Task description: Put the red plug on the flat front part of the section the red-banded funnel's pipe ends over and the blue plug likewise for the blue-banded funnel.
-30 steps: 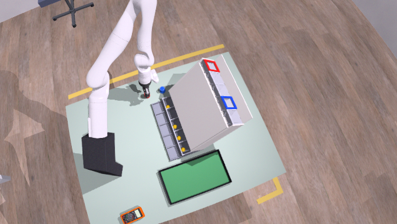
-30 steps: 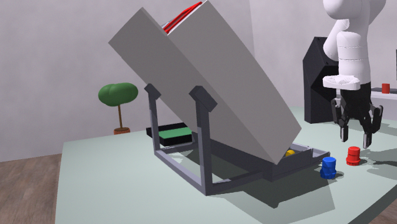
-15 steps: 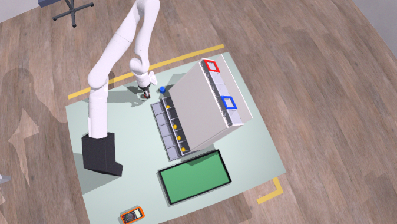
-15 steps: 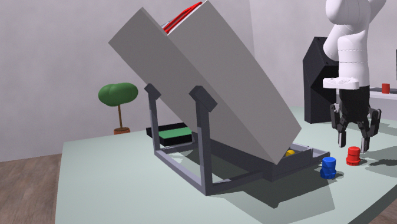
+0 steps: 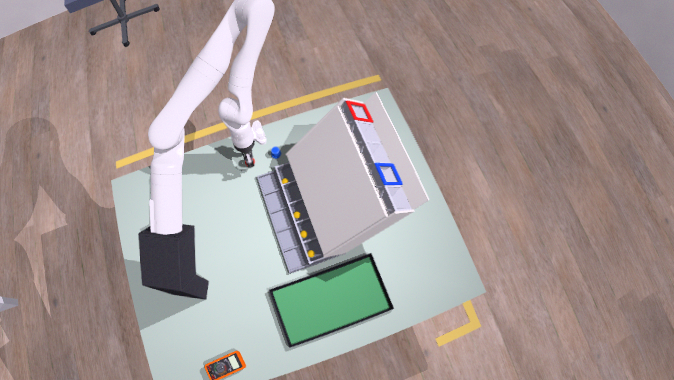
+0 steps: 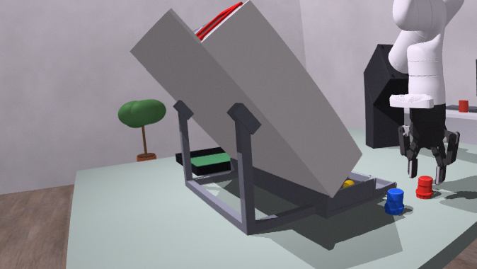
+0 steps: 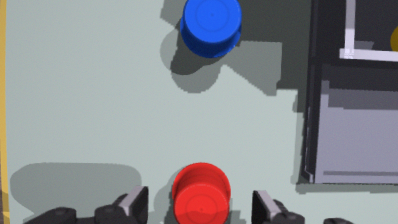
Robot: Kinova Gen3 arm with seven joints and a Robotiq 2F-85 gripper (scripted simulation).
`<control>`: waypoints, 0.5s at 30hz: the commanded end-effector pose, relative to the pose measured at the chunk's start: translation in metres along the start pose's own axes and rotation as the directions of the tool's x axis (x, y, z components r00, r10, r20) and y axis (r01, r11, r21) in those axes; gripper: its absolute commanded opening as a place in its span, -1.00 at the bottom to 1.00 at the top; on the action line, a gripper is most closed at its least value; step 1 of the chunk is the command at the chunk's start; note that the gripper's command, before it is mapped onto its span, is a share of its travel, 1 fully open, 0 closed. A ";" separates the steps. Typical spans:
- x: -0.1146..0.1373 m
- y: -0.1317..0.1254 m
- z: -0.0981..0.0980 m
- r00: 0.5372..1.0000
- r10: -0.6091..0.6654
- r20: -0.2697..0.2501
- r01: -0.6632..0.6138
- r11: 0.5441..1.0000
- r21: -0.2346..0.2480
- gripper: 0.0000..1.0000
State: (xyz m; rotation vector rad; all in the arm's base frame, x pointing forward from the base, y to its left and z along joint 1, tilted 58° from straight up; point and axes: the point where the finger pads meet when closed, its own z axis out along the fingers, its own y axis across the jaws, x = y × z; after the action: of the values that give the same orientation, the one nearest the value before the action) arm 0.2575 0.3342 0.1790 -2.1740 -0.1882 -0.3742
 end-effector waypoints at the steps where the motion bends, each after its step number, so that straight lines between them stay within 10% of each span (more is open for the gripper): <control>1: -0.001 0.000 0.000 0.999 0.000 -0.051 0.001 1.000 0.011 0.39; 2: 0.000 0.000 0.025 1.000 0.000 -0.001 0.000 1.000 0.000 0.39; 15: 0.000 0.000 0.025 1.000 0.000 -0.001 0.000 1.000 0.000 0.39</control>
State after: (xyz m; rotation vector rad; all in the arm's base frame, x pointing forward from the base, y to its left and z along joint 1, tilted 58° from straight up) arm 0.2635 0.3538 0.1658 -2.1746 -0.1860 -0.3766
